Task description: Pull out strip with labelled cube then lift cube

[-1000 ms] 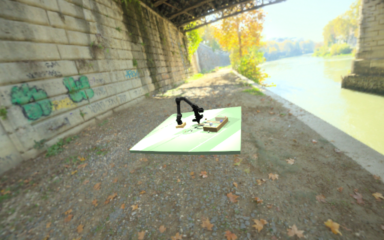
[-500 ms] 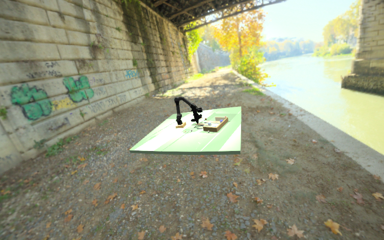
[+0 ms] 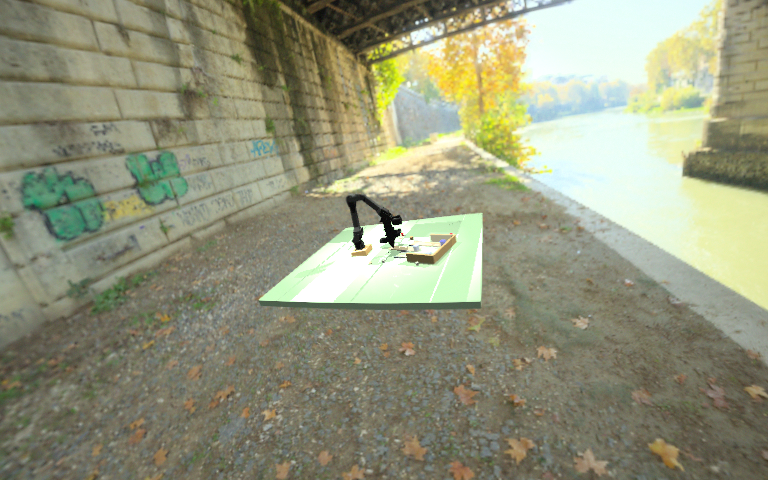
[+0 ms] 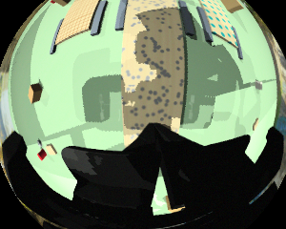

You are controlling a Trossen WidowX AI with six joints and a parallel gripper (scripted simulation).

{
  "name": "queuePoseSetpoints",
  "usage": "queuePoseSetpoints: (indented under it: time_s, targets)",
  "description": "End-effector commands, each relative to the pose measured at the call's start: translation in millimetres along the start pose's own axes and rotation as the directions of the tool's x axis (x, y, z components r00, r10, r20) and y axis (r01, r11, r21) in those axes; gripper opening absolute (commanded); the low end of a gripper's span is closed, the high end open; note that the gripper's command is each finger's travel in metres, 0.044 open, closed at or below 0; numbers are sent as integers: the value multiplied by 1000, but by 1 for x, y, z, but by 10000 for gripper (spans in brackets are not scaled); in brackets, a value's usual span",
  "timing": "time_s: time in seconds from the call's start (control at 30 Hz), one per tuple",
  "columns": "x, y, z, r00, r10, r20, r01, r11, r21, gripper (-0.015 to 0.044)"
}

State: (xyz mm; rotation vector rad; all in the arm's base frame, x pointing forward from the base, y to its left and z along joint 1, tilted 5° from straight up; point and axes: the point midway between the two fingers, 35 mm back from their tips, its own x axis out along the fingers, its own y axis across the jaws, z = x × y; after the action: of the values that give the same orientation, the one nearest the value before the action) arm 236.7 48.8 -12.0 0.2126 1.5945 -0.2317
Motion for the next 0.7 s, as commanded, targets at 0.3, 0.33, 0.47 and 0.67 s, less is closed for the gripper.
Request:
queuePoseSetpoints:
  time_s: [0.3, 0.33, 0.47, 0.67]
  targets:
    - [5, -3, -27, 1000, -5, -29, 5, 1000, 4, 0]
    - [5, -3, -28, 1000, -5, -29, 5, 1000, 4, 0]
    - [5, -3, -28, 1000, -5, -29, 5, 1000, 4, 0]
    - [5, -3, -28, 1000, -5, -29, 5, 1000, 4, 0]
